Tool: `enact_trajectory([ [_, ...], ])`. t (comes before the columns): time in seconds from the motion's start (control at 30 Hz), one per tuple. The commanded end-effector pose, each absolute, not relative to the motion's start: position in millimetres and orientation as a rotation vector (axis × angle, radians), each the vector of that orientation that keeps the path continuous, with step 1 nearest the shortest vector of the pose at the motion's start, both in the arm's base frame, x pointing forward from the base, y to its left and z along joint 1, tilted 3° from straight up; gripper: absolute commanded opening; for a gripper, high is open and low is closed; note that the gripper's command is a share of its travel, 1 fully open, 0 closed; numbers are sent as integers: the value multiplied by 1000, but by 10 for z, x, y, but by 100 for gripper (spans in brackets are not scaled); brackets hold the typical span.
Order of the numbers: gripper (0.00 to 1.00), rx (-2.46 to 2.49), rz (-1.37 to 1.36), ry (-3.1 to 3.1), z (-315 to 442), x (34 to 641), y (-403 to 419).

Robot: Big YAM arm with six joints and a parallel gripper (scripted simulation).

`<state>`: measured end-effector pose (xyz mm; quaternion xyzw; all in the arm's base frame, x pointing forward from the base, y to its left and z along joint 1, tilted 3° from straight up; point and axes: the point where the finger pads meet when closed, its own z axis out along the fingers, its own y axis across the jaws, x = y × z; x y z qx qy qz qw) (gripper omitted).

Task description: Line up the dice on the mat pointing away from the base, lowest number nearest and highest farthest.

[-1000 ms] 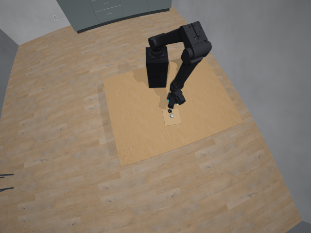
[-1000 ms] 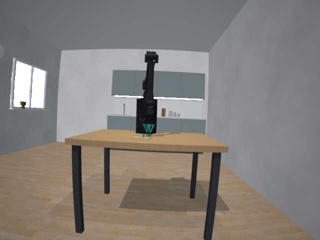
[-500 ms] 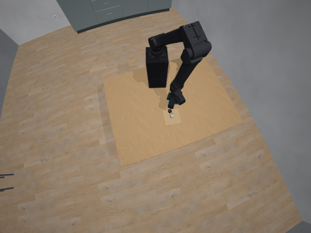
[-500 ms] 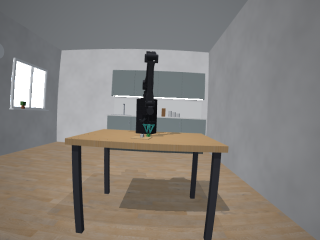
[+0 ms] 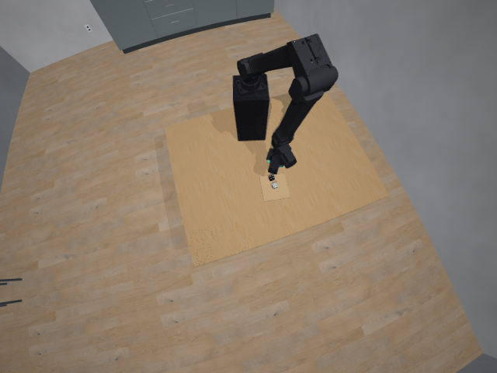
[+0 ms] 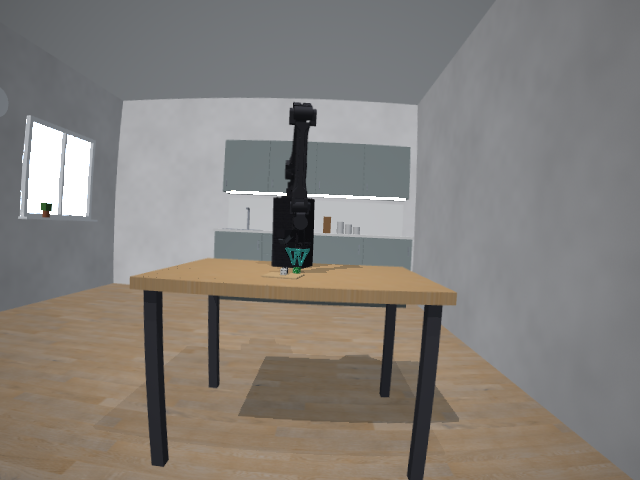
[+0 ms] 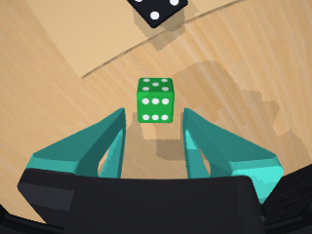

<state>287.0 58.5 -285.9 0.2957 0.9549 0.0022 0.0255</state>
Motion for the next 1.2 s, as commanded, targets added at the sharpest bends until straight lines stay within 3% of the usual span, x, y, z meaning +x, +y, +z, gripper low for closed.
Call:
enact_trajectory([
  [0.0, 39, 924, 7, 2942, -2827, 2912, 542],
  [1.17, 39, 924, 7, 2942, -2832, 2879, 532],
])
